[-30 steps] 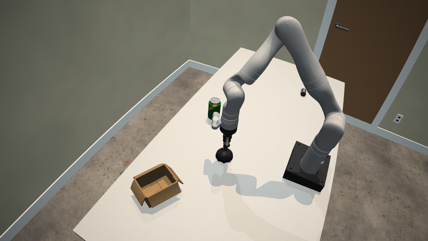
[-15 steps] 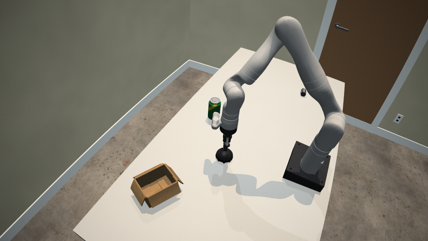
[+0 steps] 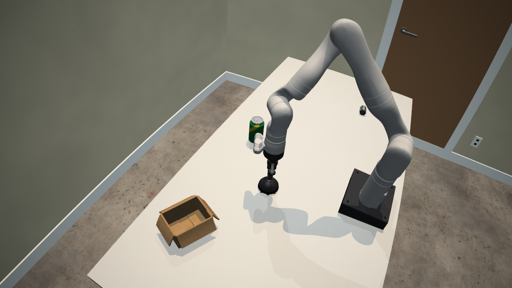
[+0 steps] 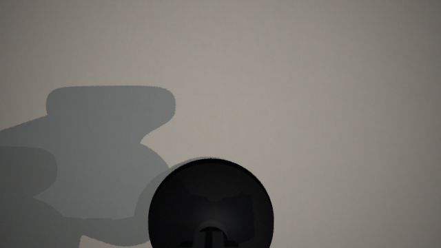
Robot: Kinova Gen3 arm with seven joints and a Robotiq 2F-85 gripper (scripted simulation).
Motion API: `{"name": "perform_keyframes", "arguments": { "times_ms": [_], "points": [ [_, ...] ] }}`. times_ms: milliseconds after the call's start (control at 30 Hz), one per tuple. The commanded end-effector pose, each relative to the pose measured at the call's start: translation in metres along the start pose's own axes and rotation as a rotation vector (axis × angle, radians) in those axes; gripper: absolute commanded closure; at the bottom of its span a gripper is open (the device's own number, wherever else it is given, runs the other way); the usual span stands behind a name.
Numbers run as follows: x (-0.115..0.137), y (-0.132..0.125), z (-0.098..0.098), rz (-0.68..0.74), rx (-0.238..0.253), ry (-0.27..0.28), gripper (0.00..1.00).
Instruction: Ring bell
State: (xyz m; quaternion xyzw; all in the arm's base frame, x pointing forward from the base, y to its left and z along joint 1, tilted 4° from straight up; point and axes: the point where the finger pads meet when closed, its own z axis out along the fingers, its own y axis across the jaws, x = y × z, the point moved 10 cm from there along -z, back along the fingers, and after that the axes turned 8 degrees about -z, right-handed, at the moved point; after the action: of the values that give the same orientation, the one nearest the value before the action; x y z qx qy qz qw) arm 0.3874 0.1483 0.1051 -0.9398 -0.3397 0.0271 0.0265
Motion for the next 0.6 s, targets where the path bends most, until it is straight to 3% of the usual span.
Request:
{"name": "perform_keyframes", "arguments": {
  "times_ms": [0,567],
  "points": [
    [0.001,0.001,-0.007,0.001,-0.002,0.005,0.9],
    [0.0,0.001,-0.048,0.001,-0.002,0.005,0.9]
  ]
}}
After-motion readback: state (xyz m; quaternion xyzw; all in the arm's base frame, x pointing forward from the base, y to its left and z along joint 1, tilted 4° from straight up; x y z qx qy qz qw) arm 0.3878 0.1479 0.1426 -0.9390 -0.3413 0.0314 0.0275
